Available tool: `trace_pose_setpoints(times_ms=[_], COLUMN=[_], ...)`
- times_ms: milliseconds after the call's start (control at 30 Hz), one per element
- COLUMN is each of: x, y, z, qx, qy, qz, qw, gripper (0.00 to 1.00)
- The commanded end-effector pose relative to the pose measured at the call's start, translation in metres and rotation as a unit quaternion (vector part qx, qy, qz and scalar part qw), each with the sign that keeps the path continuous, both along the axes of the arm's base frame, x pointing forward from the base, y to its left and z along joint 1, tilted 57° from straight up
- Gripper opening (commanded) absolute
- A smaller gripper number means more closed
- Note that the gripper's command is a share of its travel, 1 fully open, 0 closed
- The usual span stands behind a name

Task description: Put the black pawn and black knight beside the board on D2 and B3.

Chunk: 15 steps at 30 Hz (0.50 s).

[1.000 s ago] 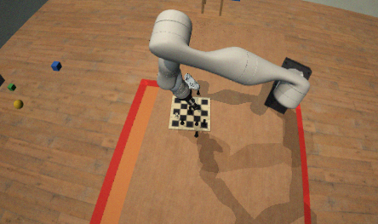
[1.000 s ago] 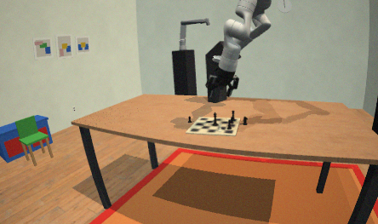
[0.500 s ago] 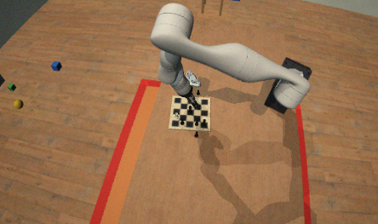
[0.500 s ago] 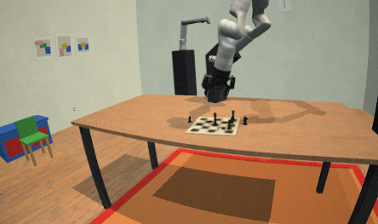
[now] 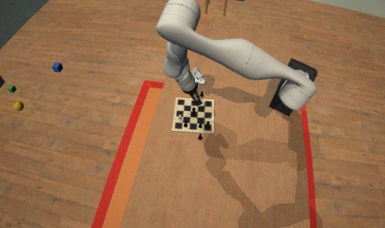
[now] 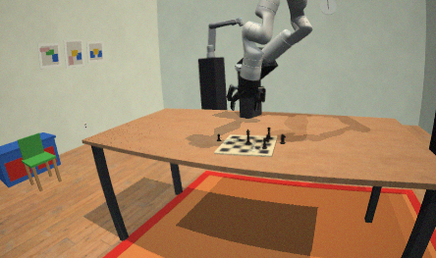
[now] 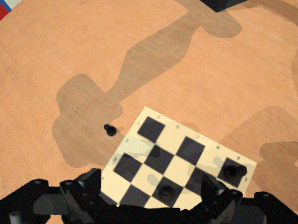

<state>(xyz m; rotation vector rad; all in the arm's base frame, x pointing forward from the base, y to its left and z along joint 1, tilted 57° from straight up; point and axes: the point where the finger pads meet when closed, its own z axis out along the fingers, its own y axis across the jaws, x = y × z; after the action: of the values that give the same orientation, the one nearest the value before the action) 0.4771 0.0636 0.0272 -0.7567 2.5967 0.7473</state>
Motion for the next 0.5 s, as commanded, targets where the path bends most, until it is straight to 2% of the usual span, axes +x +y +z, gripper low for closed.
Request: trace_pose_setpoints(times_ms=[0, 100, 133, 467], x=[-0.0005, -0.0005, -0.0003, -0.0003], y=[-0.0027, -0.0027, -0.0099, -0.0099], z=[-0.0024, -0.0024, -0.0113, -0.0113], qx=[0.003, 0.003, 0.019, 0.019], qy=[0.003, 0.003, 0.013, 0.013], qz=[-0.004, -0.004, -0.024, -0.024], qw=[1.000, 1.000, 0.999, 0.999], gripper=[1.00, 1.00, 1.00, 1.00])
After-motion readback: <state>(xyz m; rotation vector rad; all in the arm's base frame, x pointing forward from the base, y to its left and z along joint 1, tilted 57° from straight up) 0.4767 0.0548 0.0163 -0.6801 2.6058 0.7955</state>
